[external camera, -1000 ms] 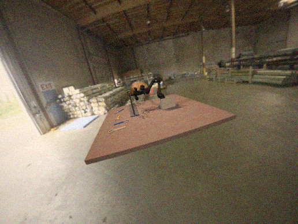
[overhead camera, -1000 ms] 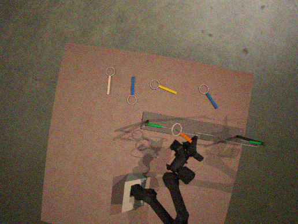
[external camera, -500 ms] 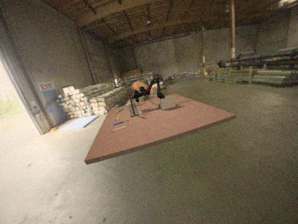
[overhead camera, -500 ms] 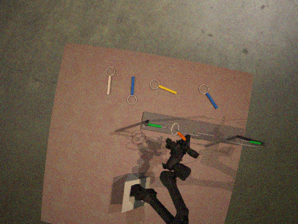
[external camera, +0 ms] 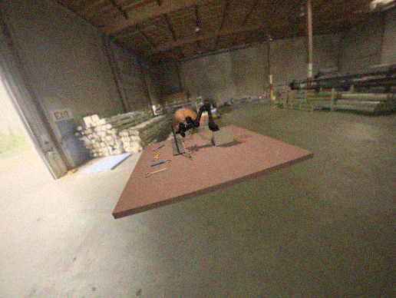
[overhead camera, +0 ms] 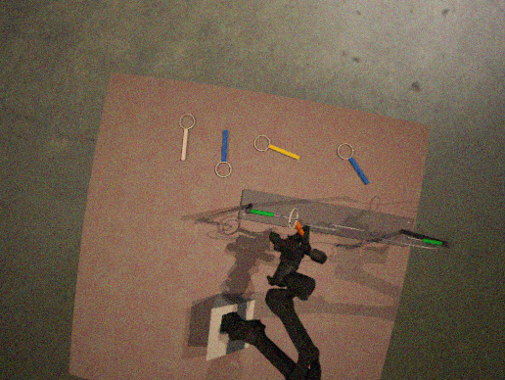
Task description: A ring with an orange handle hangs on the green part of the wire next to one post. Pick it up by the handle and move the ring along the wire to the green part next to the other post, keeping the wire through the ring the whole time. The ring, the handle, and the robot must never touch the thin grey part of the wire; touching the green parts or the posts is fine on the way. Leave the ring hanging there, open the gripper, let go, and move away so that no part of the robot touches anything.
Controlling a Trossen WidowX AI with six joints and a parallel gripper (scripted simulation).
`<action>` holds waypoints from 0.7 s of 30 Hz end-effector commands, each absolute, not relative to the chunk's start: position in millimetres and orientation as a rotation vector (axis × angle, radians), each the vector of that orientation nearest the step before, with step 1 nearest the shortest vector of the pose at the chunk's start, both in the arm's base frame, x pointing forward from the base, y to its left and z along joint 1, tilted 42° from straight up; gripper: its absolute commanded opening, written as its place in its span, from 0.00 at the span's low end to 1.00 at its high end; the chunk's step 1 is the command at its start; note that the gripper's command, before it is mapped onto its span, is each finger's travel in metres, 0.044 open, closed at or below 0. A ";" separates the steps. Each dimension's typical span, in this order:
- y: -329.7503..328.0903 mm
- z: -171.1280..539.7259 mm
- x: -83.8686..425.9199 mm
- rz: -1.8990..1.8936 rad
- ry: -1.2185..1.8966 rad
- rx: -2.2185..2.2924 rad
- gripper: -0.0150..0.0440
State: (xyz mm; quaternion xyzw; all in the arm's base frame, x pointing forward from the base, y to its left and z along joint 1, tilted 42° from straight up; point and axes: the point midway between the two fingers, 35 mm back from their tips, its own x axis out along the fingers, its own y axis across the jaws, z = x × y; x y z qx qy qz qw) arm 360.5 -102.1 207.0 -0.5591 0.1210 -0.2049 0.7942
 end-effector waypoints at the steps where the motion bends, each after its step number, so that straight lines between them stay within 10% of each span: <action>1: -97.7 191.7 360.3 -0.422 0.280 -1.130 0.00; 21: -69.0 148.9 364.0 -0.362 0.310 -0.850 0.00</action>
